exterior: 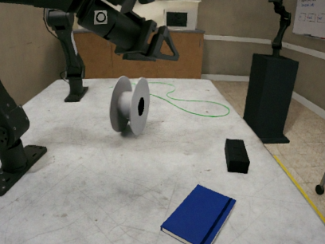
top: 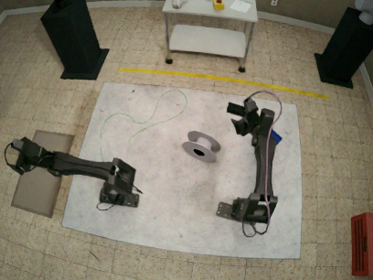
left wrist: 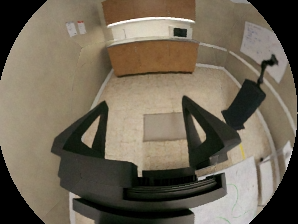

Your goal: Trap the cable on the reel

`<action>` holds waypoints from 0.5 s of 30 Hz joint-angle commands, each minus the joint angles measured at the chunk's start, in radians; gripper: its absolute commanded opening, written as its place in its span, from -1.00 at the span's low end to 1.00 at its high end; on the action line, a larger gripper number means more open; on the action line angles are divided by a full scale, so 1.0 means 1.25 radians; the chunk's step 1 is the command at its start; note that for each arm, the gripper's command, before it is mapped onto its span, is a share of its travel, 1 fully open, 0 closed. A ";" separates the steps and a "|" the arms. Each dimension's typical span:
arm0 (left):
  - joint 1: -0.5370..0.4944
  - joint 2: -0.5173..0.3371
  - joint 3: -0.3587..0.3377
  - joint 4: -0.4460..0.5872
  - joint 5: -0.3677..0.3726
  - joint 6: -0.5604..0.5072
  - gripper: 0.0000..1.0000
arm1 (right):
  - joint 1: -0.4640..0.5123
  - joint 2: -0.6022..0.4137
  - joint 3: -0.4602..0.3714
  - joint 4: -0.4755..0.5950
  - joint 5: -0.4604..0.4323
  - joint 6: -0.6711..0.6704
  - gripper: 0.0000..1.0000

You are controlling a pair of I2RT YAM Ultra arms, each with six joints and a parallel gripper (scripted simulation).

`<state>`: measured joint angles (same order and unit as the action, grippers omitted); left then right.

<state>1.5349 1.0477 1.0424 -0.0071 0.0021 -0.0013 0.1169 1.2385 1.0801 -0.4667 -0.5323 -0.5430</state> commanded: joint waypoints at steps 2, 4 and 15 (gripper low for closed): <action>-0.004 0.006 -0.001 0.012 -0.008 0.005 1.00 | 0.020 0.023 0.035 -0.076 -0.095 -0.085 0.50; -0.004 0.006 -0.001 0.012 -0.008 0.005 1.00 | 0.023 0.027 0.037 -0.087 -0.108 -0.098 0.50; -0.004 0.006 -0.001 0.012 -0.008 0.005 1.00 | 0.047 0.068 0.054 -0.192 -0.223 -0.216 0.50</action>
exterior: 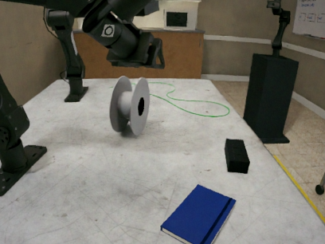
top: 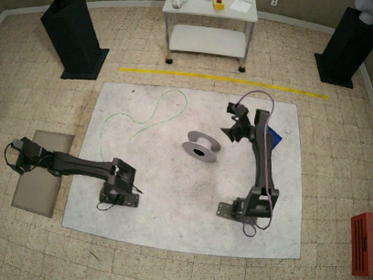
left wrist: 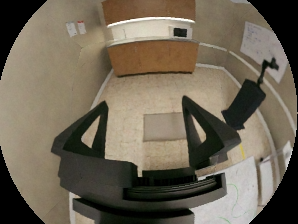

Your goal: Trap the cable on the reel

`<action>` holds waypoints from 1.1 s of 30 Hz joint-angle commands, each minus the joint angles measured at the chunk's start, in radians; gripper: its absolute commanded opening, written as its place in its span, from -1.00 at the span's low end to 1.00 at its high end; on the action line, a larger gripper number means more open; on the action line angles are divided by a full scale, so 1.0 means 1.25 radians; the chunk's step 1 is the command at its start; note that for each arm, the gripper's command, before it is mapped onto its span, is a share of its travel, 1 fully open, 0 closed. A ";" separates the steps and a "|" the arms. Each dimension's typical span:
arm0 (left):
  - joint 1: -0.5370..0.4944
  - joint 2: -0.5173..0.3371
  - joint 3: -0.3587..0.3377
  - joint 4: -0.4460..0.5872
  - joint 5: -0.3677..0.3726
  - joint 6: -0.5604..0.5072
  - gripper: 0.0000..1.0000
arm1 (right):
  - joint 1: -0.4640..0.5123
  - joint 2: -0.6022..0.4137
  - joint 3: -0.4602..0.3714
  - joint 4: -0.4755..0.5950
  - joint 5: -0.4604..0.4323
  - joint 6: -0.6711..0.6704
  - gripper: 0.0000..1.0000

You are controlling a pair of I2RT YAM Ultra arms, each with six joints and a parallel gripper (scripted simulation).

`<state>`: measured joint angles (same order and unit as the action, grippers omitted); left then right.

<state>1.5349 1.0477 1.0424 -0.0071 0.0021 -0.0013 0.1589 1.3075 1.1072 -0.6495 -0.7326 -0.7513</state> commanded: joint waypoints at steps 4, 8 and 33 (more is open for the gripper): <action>-0.004 0.006 -0.001 0.012 -0.008 0.005 1.00 | 0.021 0.026 0.037 -0.080 -0.099 -0.088 0.50; -0.004 0.006 -0.001 0.012 -0.008 0.005 1.00 | 0.027 0.034 0.048 -0.099 -0.115 -0.109 0.50; -0.004 0.006 -0.001 0.012 -0.008 0.005 1.00 | 0.045 0.058 0.062 -0.175 -0.193 -0.194 0.50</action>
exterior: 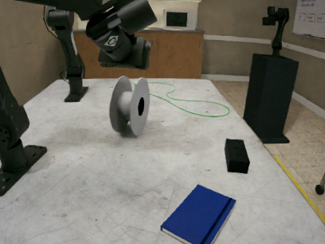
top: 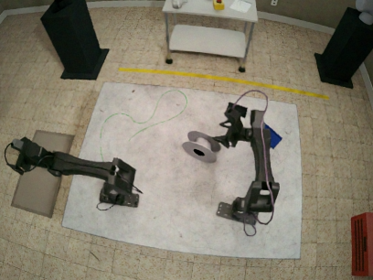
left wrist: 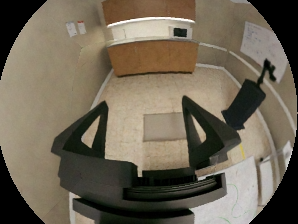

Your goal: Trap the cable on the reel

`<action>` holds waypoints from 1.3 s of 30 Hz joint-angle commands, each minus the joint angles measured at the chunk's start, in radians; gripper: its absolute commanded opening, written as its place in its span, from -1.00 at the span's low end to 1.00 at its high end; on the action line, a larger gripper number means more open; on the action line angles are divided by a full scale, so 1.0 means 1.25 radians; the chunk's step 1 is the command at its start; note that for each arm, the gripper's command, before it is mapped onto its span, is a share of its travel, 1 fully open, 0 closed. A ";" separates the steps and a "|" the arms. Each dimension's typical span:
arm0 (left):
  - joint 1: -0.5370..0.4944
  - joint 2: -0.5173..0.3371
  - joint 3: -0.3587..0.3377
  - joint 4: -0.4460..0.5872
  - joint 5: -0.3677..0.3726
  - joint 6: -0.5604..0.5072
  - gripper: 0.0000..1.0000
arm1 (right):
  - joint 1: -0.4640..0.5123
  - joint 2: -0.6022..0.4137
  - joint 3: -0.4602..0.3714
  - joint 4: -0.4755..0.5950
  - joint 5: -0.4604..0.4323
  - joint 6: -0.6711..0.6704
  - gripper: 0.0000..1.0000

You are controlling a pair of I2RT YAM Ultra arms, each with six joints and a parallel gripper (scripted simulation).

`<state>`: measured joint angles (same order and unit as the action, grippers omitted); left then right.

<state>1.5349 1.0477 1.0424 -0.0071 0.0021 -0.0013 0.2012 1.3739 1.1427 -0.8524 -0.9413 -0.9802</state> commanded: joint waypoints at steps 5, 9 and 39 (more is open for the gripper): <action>-0.004 0.006 -0.001 0.012 -0.008 0.005 1.00 | 0.011 0.007 0.033 -0.013 -0.027 -0.011 0.50; -0.004 0.006 -0.001 0.012 -0.008 0.005 1.00 | 0.011 0.008 0.029 0.000 -0.027 -0.011 0.50; -0.004 0.006 -0.001 0.012 -0.008 0.005 1.00 | 0.013 -0.001 -0.131 0.162 -0.023 0.002 0.50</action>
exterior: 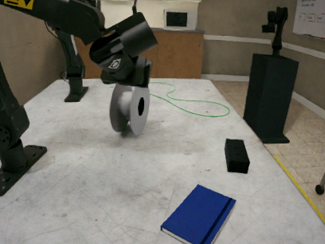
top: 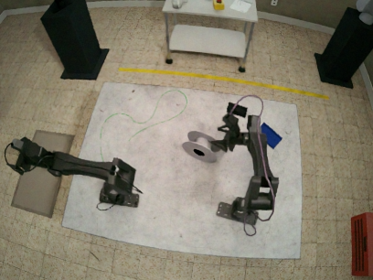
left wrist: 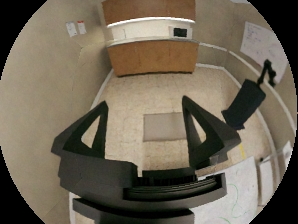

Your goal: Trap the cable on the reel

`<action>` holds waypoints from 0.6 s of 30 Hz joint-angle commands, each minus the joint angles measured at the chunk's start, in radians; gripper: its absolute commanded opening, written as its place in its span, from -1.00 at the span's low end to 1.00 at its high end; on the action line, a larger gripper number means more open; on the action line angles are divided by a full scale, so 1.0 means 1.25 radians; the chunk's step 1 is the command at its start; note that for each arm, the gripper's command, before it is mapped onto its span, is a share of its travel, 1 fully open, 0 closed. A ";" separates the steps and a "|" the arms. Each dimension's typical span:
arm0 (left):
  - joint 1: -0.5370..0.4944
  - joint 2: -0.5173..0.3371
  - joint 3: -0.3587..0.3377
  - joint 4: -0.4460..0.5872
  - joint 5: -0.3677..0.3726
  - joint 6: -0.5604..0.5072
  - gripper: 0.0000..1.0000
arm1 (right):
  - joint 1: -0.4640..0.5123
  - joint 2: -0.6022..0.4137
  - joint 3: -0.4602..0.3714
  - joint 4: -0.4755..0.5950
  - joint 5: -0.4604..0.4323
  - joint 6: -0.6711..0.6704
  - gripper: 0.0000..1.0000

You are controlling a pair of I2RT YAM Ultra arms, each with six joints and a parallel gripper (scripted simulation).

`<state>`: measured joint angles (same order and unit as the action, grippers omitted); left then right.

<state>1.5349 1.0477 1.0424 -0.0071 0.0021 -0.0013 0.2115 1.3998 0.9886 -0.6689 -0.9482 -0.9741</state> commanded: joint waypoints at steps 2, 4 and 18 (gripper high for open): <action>-0.004 0.006 -0.001 0.012 -0.008 0.005 1.00 | 0.003 -0.027 -0.012 0.014 -0.018 -0.005 0.50; -0.004 0.006 -0.001 0.012 -0.008 0.005 1.00 | 0.001 -0.028 -0.019 0.004 -0.018 -0.005 0.50; -0.004 0.006 -0.001 0.012 -0.008 0.005 1.00 | 0.012 -0.036 -0.017 0.013 -0.017 0.006 0.50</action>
<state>1.5349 1.0477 1.0424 -0.0071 0.0021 -0.0013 0.2115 1.3895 0.9798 -0.6708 -0.9482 -0.9749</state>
